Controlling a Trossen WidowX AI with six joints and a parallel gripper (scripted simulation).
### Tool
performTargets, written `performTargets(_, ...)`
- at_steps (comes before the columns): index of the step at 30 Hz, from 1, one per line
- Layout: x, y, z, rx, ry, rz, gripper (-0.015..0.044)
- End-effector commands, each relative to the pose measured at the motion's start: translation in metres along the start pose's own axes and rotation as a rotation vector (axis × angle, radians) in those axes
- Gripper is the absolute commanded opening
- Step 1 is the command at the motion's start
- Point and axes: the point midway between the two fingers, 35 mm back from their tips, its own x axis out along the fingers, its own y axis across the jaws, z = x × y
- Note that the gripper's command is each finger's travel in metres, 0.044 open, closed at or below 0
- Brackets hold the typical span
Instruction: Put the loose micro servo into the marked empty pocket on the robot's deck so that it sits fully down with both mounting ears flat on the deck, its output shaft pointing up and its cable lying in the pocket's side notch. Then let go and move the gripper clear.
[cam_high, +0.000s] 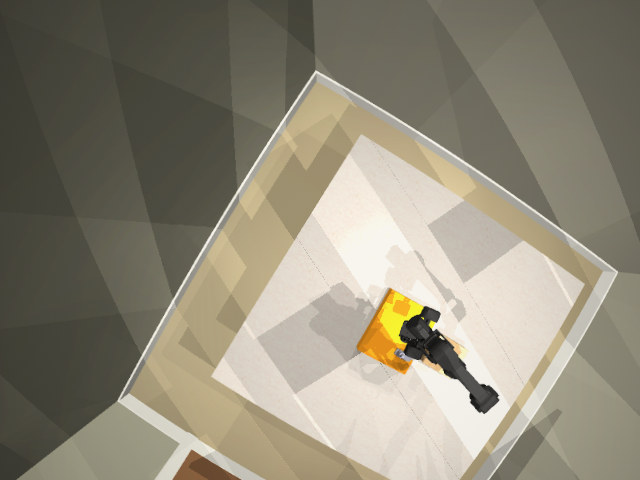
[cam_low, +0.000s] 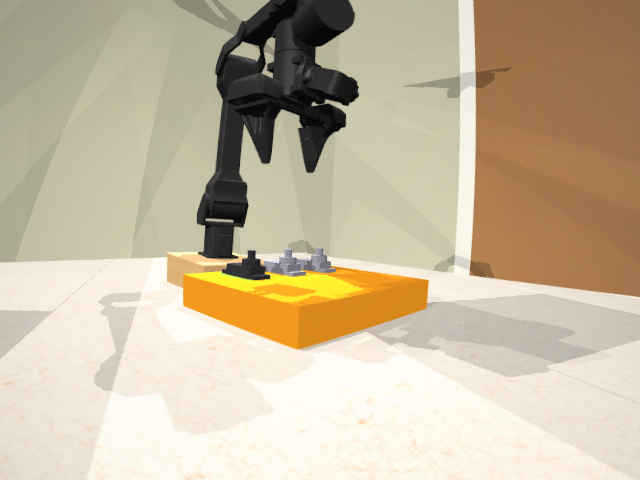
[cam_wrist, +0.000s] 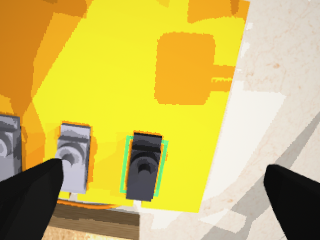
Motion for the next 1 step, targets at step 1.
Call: performTargets(1,0.0002,0.0001,-0.0004,-0.003,0.003,0.001,0.044)
